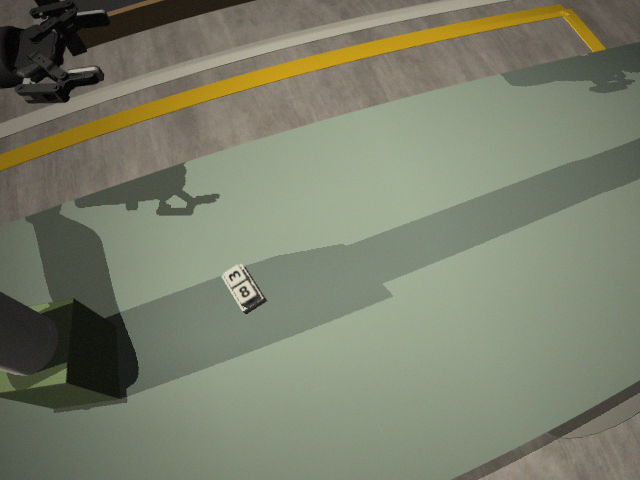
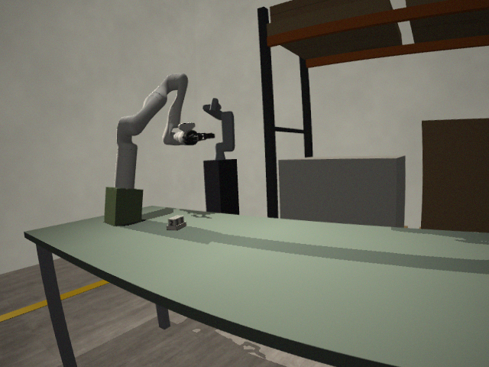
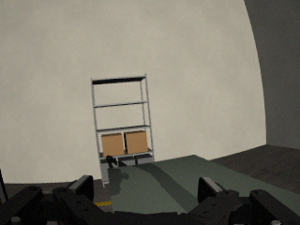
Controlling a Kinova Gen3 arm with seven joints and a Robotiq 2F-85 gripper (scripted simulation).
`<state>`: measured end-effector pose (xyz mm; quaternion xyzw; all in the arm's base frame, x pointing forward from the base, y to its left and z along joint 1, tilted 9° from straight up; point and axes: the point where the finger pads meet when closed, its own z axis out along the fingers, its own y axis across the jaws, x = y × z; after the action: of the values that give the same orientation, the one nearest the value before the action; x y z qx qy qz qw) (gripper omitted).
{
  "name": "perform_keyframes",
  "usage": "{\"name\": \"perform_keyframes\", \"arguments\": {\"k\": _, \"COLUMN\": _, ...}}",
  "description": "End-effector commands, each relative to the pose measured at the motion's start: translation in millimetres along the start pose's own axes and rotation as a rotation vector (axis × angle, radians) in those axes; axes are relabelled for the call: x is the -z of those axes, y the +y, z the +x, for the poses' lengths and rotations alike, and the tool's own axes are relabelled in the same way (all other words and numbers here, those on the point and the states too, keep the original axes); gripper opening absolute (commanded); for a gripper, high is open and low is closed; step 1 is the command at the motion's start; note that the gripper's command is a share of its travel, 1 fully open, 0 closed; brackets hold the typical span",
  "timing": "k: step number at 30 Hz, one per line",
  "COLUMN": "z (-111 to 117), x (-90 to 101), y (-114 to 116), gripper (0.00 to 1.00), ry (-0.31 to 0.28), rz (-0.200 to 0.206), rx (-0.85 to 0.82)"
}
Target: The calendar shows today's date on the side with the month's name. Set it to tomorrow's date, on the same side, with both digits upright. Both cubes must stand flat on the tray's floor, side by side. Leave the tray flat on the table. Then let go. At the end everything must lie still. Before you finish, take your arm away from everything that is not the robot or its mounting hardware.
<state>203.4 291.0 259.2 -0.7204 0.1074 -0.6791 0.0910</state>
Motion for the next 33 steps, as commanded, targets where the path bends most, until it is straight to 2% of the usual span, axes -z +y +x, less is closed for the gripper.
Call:
{"name": "perform_keyframes", "arguments": {"k": 1, "z": 0, "x": 0.0, "y": 0, "gripper": 1.0, "ry": 0.0, "rz": 0.0, "rx": -0.001}}
{"name": "perform_keyframes", "arguments": {"k": 21, "z": 0, "x": -0.7, "y": 1, "gripper": 1.0, "ry": -0.002, "rz": -0.005, "rx": 0.0}}
{"name": "perform_keyframes", "arguments": {"k": 27, "z": -4, "x": -4.9, "y": 9, "gripper": 1.0, "ry": -0.015, "rz": -0.037, "rx": 0.005}}
{"name": "perform_keyframes", "arguments": {"k": 32, "z": -8, "x": -14.3, "y": 23, "gripper": 1.0, "ry": -0.032, "rz": -0.097, "rx": 0.003}}
{"name": "perform_keyframes", "arguments": {"k": 33, "z": -8, "x": -14.3, "y": 23, "gripper": 1.0, "ry": -0.032, "rz": -0.097, "rx": 0.003}}
